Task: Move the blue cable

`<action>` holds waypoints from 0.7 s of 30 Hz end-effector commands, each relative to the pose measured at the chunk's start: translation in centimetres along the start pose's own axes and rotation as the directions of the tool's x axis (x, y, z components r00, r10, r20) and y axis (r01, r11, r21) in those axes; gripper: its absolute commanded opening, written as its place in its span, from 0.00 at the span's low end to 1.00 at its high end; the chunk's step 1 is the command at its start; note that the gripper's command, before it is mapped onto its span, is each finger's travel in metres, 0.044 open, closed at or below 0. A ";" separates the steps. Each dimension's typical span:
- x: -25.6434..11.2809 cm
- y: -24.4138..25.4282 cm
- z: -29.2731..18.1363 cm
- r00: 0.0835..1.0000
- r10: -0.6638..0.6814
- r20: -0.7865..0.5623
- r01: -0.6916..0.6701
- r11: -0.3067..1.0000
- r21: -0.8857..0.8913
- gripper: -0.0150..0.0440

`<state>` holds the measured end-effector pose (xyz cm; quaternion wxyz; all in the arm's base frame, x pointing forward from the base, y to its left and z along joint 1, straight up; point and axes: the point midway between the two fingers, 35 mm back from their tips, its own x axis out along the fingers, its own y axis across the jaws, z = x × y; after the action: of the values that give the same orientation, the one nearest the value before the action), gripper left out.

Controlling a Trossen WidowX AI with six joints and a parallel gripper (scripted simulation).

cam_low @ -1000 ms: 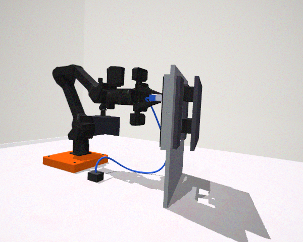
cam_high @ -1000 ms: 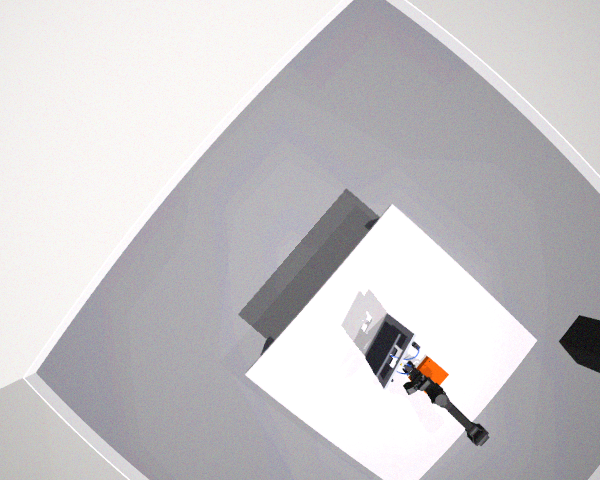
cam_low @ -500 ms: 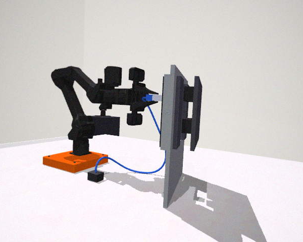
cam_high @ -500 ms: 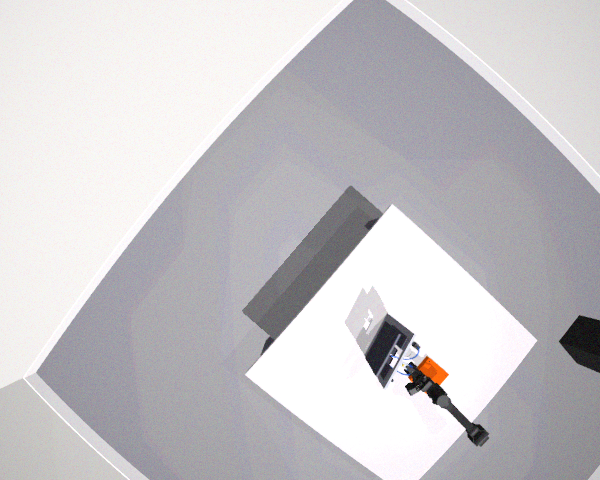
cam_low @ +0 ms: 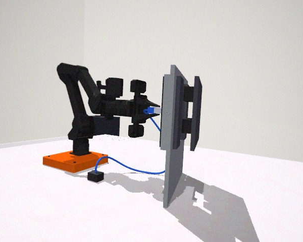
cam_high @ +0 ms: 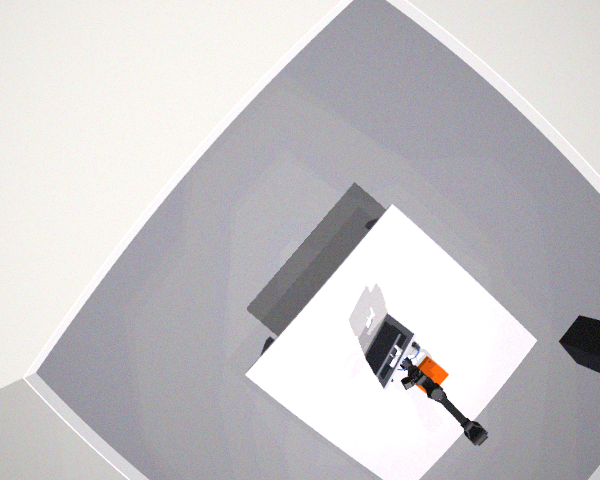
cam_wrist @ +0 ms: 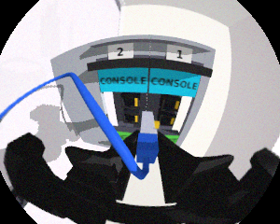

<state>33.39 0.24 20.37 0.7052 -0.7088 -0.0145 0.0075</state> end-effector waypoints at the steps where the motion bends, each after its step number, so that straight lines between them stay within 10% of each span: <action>1: 0.1 0.9 0.1 1.000 -0.006 0.004 0.006 1.000 -0.003 0.25; 21: -0.7 5.0 0.2 1.000 -0.005 0.008 0.005 1.000 -0.002 0.25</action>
<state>32.70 0.27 15.11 0.7052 -0.7088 -0.0125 0.0106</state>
